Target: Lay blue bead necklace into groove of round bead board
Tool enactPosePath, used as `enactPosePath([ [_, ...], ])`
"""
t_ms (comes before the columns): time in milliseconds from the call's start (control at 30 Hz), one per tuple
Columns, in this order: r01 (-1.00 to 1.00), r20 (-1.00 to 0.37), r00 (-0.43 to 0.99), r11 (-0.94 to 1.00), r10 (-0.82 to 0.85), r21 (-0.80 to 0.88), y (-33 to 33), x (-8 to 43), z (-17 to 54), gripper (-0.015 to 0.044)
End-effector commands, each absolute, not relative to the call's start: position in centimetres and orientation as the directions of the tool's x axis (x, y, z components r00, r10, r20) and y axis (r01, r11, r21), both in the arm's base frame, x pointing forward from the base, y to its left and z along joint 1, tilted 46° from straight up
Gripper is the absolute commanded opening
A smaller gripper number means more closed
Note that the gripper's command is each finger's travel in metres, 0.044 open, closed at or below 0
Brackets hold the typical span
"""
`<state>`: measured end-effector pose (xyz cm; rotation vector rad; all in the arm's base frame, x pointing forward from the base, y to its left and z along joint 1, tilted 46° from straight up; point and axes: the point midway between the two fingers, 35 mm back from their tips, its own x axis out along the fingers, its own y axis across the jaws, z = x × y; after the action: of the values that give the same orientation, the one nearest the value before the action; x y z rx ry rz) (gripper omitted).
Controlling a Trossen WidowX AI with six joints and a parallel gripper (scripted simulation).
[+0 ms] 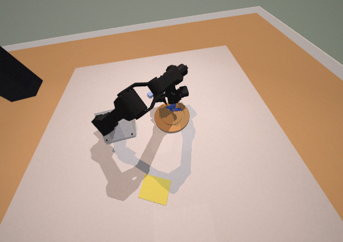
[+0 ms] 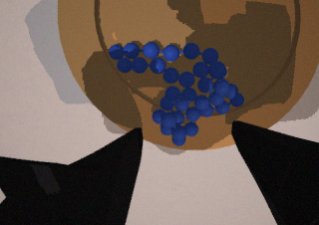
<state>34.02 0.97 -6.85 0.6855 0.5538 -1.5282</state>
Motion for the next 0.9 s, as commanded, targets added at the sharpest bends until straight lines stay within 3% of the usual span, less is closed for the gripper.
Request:
enactPosePath([
  [0,0.996,-0.704,-0.018,-0.072,-0.71,0.047,0.62,33.76,-7.23,0.031],
  [133,0.996,-0.704,-0.018,-0.072,-0.71,0.047,0.62,33.76,-7.23,0.031],
  [500,0.996,-0.708,-0.016,-0.076,-0.706,0.052,0.78,33.88,-7.06,0.0021],
  [867,0.996,-0.708,-0.016,-0.076,-0.706,0.052,0.78,33.88,-7.06,0.0],
])
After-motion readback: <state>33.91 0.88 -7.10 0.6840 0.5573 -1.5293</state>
